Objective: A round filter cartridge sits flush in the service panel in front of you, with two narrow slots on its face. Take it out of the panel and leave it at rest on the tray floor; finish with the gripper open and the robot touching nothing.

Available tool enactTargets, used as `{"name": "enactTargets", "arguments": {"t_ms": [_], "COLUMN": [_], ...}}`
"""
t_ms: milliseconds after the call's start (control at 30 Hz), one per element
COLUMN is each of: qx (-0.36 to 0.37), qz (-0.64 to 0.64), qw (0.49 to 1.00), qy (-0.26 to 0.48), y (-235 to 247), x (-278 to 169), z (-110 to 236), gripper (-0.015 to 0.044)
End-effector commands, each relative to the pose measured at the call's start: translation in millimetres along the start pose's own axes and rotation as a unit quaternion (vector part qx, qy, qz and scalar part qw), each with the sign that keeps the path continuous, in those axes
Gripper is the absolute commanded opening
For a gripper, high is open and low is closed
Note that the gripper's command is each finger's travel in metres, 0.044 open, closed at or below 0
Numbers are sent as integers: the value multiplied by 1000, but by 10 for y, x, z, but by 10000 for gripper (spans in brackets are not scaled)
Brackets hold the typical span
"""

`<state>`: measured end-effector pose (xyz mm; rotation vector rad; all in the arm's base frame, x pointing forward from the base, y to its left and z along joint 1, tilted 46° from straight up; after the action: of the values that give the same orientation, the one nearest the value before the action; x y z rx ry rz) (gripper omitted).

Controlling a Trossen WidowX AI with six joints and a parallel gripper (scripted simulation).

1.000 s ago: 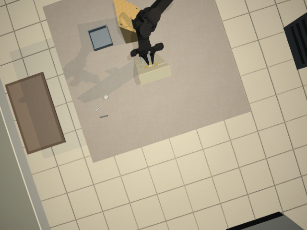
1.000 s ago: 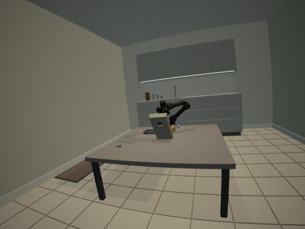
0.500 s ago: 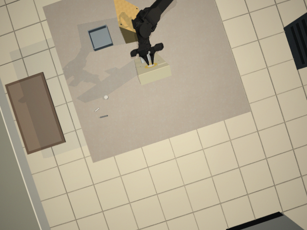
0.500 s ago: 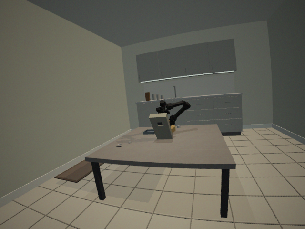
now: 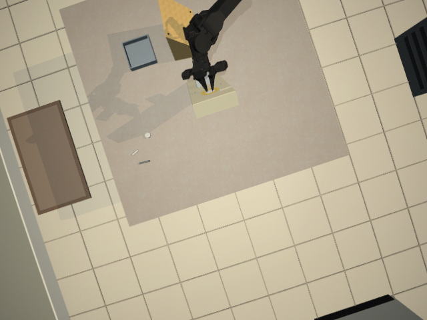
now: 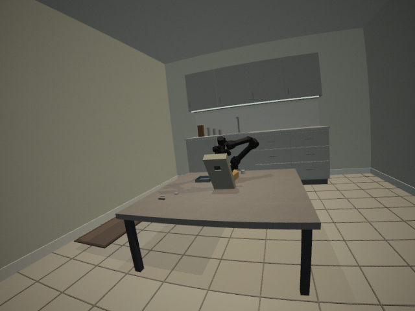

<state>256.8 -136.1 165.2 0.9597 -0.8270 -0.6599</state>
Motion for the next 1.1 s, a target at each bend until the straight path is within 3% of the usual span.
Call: {"name": "enactTargets", "arguments": {"t_ms": [0,1067], "qx": [-2,-1], "qz": [-1,-1], "qw": [1000,1000], "qy": [-1,-1], "y": [-5,-4], "x": [1,1], "z": [-13,-153], "gripper": [114,114]}}
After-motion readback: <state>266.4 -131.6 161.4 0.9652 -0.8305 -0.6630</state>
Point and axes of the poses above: the point midway between the two fingers, 35 mm back from their tips, its own z axis back along the fingers, its own y axis across the jaws, x = y × z, the point moved 7 cm from there along z, back along the fingers, and after that the axes turned 2 degrees about z, right-handed, at the moved point
